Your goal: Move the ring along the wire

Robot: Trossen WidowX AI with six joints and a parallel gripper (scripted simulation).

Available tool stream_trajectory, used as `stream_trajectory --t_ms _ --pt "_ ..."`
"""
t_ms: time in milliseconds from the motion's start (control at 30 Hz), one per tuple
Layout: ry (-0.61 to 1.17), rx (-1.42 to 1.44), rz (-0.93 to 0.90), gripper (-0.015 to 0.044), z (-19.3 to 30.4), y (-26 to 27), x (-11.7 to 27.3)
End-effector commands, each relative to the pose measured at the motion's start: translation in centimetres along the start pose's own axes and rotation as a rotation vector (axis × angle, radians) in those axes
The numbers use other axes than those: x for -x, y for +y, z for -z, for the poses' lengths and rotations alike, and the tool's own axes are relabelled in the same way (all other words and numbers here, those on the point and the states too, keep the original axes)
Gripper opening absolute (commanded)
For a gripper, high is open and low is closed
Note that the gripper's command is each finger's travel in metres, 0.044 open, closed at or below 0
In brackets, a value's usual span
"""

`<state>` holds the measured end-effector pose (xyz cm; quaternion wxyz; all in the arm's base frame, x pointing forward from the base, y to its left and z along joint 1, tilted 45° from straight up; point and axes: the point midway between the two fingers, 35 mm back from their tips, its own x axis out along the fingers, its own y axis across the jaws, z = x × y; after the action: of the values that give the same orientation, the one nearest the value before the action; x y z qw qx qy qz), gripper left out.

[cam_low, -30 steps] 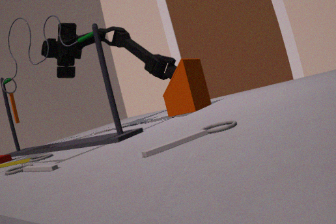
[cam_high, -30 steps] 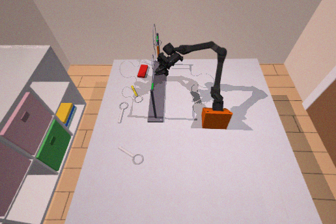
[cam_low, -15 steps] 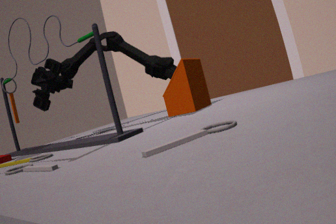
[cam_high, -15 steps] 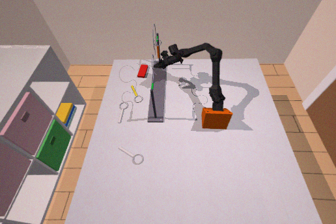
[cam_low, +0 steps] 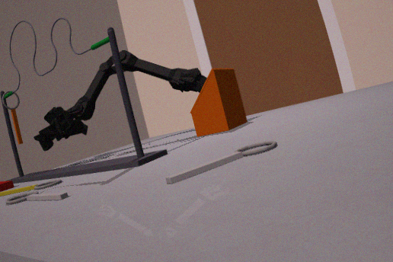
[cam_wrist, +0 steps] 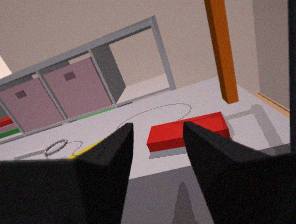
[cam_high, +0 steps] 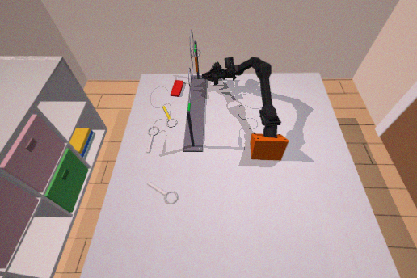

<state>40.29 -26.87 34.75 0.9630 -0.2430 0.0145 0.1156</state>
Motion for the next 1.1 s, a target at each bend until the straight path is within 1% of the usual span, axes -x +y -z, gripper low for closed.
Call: stream_trajectory --t_ms 0,100,400,467,667,1067 --pt "-0.023 0.205 0.058 0.0160 1.4 -3.6 3.8" --pt "-0.026 0.327 0.088 0.0160 2.3 -5.4 6.2" --pt "-0.026 0.336 0.090 0.0160 2.3 -5.5 6.4" --pt "-0.027 0.336 0.090 0.0160 1.8 -5.5 5.8" --pt "-0.031 0.334 0.093 0.0160 -2.5 -4.5 1.7" --pt "-0.032 0.334 0.094 0.0160 -2.7 -4.6 0.8"
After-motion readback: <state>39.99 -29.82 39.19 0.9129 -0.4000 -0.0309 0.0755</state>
